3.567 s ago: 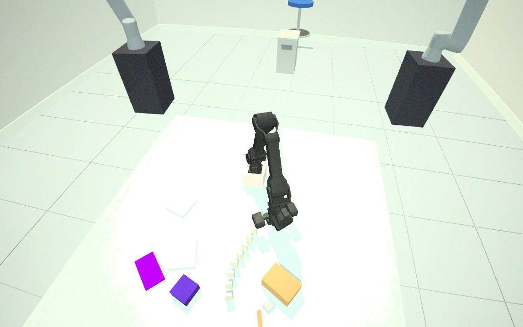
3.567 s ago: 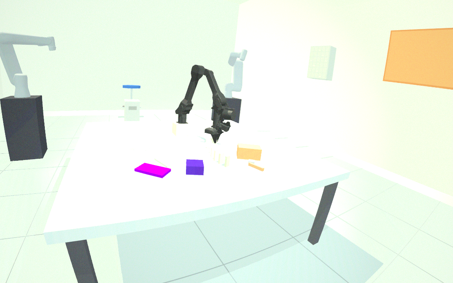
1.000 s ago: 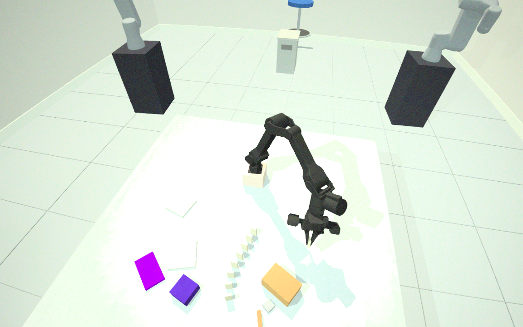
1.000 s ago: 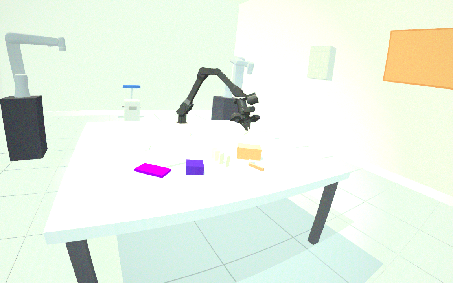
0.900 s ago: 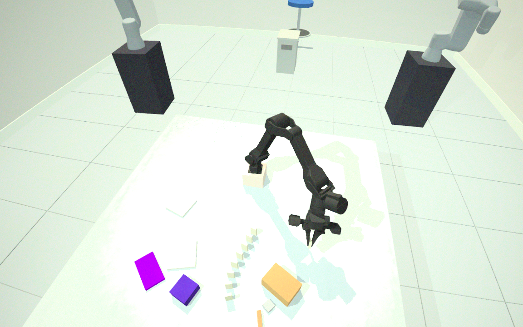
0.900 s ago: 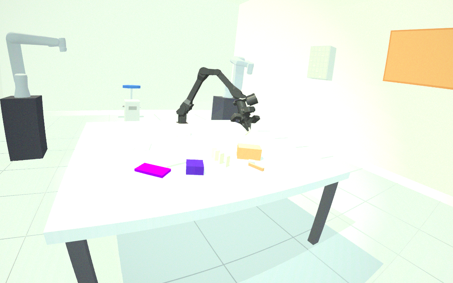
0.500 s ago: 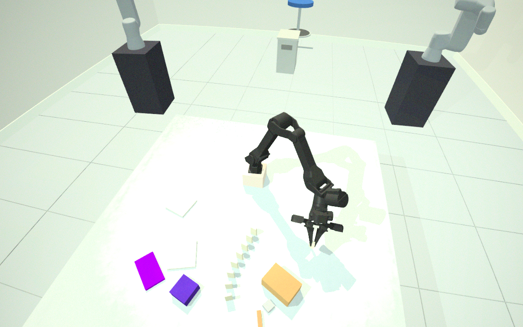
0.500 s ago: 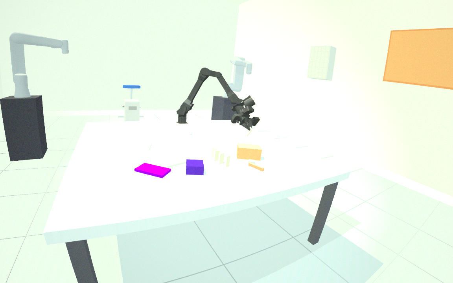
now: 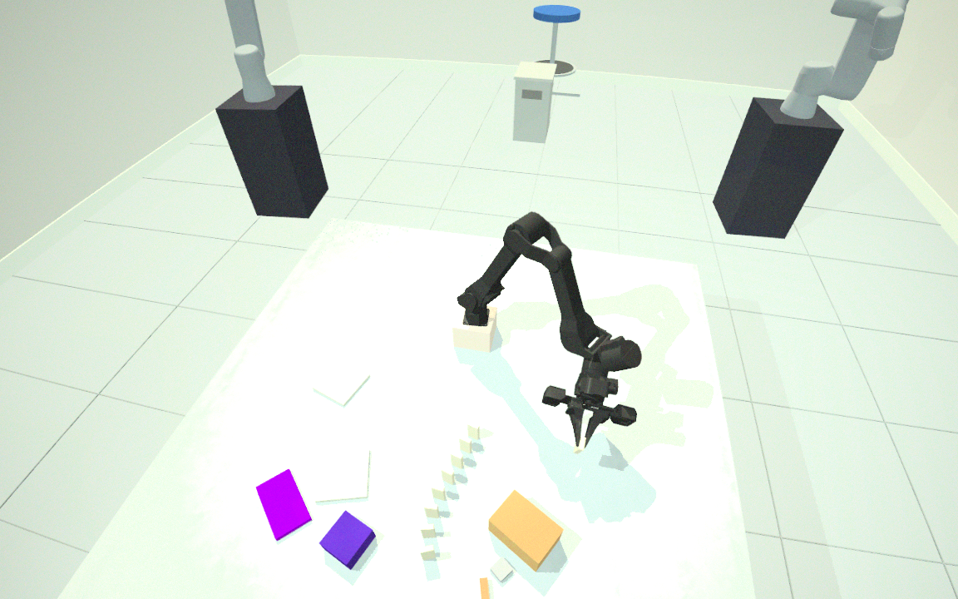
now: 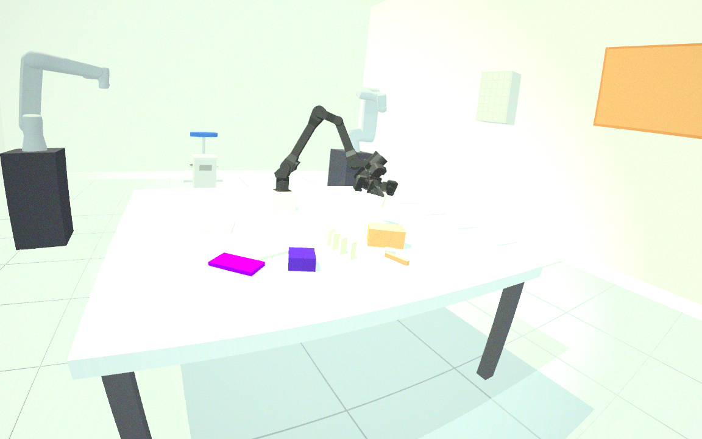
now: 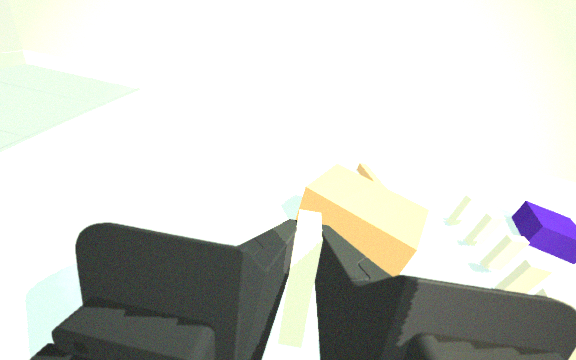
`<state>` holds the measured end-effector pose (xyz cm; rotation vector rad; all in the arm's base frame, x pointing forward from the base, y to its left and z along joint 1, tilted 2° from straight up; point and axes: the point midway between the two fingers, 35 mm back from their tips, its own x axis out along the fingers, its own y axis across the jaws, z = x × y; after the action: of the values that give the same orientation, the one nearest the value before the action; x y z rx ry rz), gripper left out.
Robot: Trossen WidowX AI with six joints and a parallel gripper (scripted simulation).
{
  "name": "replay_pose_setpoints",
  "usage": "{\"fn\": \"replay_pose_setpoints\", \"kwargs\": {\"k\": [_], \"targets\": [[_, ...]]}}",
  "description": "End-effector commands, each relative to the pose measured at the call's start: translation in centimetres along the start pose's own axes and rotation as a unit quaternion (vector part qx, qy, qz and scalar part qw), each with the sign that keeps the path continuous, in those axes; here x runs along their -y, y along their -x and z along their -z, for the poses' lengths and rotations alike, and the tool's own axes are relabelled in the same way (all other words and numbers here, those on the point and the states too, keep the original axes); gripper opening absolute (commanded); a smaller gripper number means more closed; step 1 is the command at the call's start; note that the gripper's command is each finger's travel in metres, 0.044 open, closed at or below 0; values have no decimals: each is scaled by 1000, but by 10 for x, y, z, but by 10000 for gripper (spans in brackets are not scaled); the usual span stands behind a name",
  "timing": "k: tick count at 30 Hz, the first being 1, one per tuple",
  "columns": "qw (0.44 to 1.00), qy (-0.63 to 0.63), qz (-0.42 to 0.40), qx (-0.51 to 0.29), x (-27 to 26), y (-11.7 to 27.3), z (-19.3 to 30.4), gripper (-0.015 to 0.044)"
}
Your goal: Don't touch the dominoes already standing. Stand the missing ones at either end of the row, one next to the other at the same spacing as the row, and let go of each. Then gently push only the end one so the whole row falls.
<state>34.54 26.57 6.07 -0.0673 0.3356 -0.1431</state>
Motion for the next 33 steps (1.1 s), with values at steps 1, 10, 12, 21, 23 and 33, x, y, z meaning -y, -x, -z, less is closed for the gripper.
{"fn": "replay_pose_setpoints", "kwargs": {"k": [1,10,12,21,23,33], "targets": [[999,-6,14,33,7,10,1,30],[994,-31,48,92,26,33,3,30],[992,-37,56,103,31,39,4,30],[983,-68,93,140,57,63,9,30],[983,-69,94,141,58,63,9,30],[983,-69,94,141,58,63,9,30]]}}
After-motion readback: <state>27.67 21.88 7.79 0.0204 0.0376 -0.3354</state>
